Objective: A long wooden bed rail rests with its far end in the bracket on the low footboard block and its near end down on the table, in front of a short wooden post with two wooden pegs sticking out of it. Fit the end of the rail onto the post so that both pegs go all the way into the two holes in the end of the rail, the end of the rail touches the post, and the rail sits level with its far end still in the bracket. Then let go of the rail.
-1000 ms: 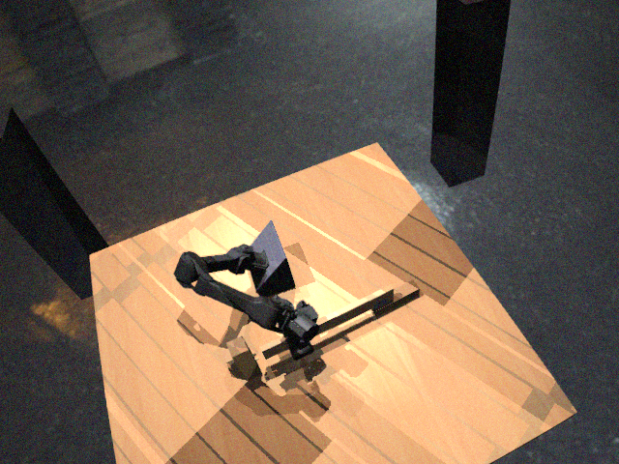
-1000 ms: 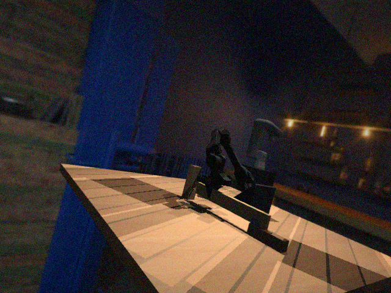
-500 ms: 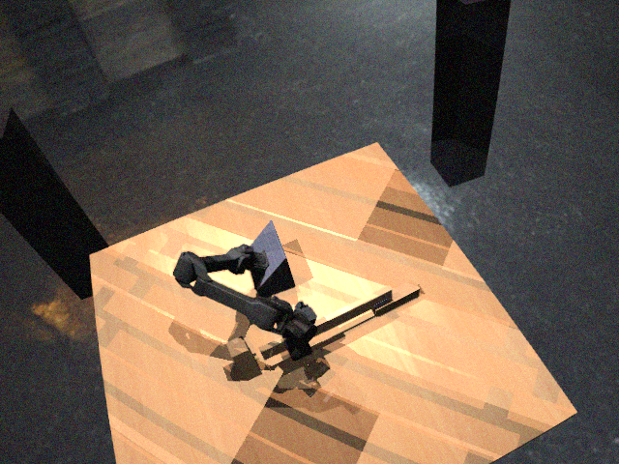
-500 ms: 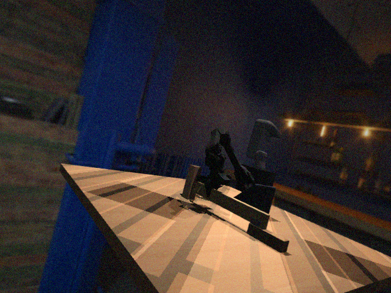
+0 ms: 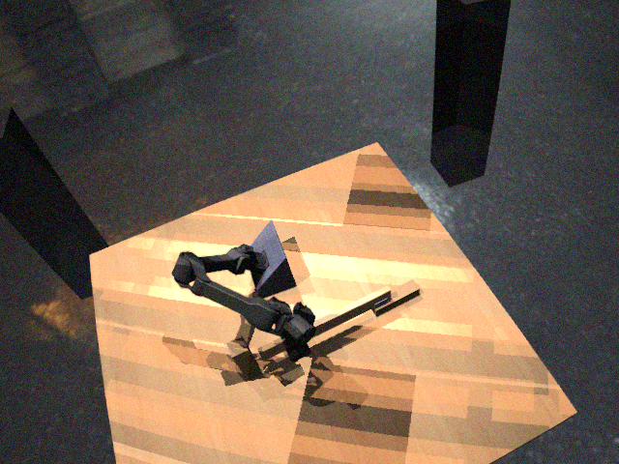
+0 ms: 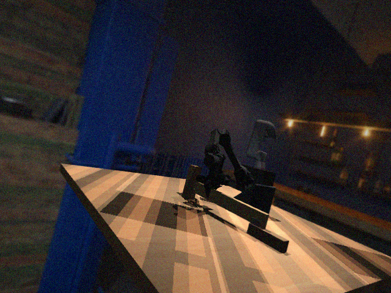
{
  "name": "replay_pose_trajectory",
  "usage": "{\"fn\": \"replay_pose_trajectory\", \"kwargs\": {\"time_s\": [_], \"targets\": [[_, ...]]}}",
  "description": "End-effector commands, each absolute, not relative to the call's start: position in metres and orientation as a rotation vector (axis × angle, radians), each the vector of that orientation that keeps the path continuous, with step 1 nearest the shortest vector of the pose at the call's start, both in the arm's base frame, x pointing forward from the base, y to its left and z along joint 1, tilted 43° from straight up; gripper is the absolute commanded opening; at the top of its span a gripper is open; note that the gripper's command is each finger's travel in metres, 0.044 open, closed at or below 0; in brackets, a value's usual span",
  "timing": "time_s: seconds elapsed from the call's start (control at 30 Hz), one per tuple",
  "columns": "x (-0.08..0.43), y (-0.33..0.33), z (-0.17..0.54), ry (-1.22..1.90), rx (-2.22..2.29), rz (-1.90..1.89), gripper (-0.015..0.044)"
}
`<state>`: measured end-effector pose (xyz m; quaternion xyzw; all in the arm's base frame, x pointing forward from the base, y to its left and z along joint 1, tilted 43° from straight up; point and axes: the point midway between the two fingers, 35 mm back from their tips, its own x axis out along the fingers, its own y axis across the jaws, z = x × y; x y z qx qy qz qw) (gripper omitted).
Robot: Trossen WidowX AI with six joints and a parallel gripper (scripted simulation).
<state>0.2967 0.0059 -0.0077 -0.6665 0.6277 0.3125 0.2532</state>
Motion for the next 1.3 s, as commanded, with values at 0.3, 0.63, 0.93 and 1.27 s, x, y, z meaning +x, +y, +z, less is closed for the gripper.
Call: {"fn": "replay_pose_trajectory", "kwargs": {"time_s": [0.3,0.63,0.93,1.27], "targets": [[0.2985,0.0034,-0.0023,1.697,-1.818,0.848,0.0],[0.2987,0.002,0.0005,1.697,-1.818,0.848,0.0],[0.2988,0.0002,0.0025,1.697,-1.818,0.848,0.0],[0.2989,-0.0027,0.0039,1.697,-1.818,0.848,0.0]]}}
